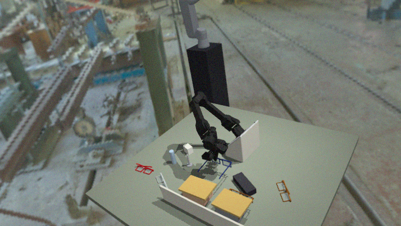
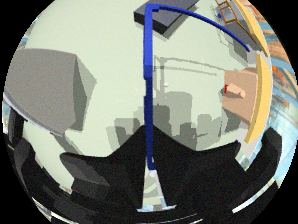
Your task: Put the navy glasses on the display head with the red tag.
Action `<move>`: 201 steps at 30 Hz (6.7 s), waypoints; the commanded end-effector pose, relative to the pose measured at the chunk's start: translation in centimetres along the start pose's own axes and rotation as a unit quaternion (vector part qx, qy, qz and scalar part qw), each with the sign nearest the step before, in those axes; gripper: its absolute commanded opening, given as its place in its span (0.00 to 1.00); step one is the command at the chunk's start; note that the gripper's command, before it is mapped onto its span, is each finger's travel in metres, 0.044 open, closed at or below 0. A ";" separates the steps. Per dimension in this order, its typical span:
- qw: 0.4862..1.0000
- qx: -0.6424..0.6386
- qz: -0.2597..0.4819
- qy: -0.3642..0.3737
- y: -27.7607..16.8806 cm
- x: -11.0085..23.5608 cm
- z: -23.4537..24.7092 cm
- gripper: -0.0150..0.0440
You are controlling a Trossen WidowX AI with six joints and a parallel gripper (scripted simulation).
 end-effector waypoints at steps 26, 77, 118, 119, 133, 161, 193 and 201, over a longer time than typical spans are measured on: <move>1.000 0.003 0.001 -0.005 0.2 -1.5 -1.2 0.25; 1.000 0.002 0.003 0.000 2.2 -1.6 -9.0 0.25; 1.000 0.001 0.003 -0.001 3.7 -1.8 -14.8 0.25; 1.000 0.000 0.003 -0.001 3.8 -1.8 -14.9 0.25; 1.000 0.000 0.003 -0.001 3.8 -2.0 -15.2 0.25; 1.000 0.000 0.003 -0.001 3.8 -2.6 -15.1 0.25; 1.000 0.001 0.006 0.012 3.1 1.8 -11.8 0.44; 1.000 0.001 0.006 0.013 2.6 2.8 -9.8 0.44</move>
Point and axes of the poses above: the point midway between the two fingers, 35 mm back from their tips, its own x axis back along the fingers, its own z axis across the jaws, y = z × x, the point moved 2 cm from there along x, back along the fingers, and after that the axes turned 15 degrees about -x, right-handed, at the moved point
